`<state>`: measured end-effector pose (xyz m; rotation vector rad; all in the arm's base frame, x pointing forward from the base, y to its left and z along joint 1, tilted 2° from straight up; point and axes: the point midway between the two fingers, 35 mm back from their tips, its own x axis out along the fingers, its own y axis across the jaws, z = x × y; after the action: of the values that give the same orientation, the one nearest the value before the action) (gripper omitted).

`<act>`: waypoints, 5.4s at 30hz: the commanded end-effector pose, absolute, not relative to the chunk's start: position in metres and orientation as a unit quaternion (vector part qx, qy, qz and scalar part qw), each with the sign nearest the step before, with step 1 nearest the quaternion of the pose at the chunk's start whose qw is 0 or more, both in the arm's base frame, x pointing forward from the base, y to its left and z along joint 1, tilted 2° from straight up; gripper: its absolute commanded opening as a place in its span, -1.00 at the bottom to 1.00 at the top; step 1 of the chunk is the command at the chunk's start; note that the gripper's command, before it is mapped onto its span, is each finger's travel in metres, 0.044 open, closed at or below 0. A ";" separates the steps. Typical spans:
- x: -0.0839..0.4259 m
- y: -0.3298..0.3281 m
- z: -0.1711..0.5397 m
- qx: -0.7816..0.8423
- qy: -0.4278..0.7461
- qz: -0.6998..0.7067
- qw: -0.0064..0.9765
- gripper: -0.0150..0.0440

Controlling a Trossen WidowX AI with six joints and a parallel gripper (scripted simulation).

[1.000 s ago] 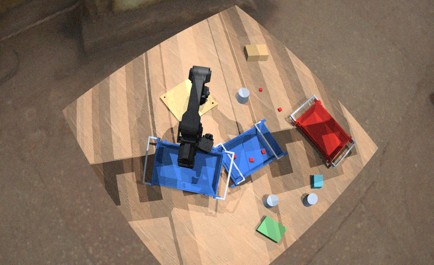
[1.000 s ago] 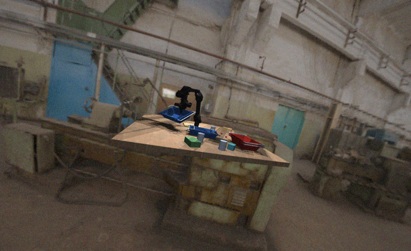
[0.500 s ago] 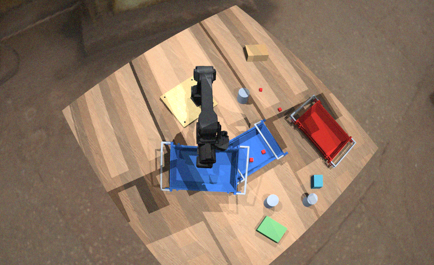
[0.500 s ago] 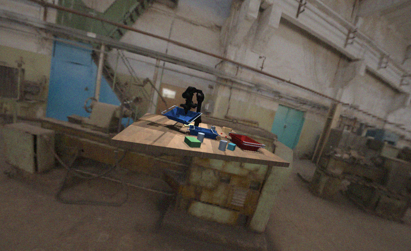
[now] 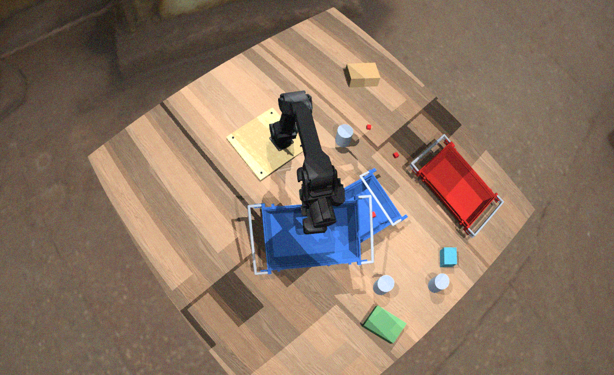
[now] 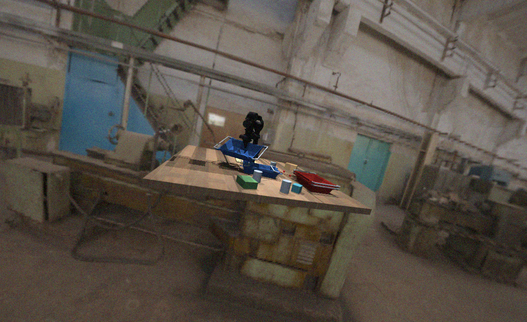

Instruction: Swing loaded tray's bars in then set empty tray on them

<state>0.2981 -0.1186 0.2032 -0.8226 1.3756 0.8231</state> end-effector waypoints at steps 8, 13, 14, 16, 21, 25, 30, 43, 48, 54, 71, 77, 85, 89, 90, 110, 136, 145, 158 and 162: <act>0.310 -0.081 0.217 -0.396 0.570 0.376 0.614 -0.49; 0.314 -0.062 0.218 -0.410 0.560 0.390 0.606 -0.49; 0.314 -0.058 0.219 -0.413 0.557 0.393 0.604 -0.49; 0.315 -0.051 0.220 -0.418 0.553 0.398 0.601 -0.49; 0.317 -0.032 0.221 -0.432 0.542 0.412 0.592 -0.49; 0.317 -0.016 0.223 -0.442 0.533 0.423 0.585 -0.49; 0.317 0.003 0.225 -0.455 0.521 0.436 0.576 -0.49; 0.315 0.020 0.226 -0.466 0.510 0.448 0.567 -0.49; 0.315 0.020 0.226 -0.466 0.510 0.448 0.567 -0.49; 0.315 0.020 0.226 -0.466 0.510 0.448 0.567 -0.49; 0.314 0.030 0.227 -0.466 0.510 0.448 0.567 -0.49; 0.314 0.028 0.227 -0.466 0.510 0.448 0.567 -0.49; 0.314 0.029 0.224 -0.467 0.510 0.449 0.566 -0.49; 0.315 0.029 0.219 -0.468 0.509 0.452 0.563 -0.49; 0.315 0.029 0.218 -0.469 0.509 0.452 0.563 -0.49; 0.316 0.030 0.191 -0.477 0.504 0.467 0.548 -0.49; 0.305 0.030 0.168 -0.483 0.500 0.476 0.539 -0.49; 0.302 0.029 0.163 -0.483 0.500 0.476 0.538 -0.49; 0.297 0.029 0.153 -0.483 0.501 0.476 0.538 -0.49; 0.296 0.028 0.151 -0.483 0.501 0.476 0.538 -0.49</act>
<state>0.3002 0.0288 0.1571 -1.1569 1.1751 1.1180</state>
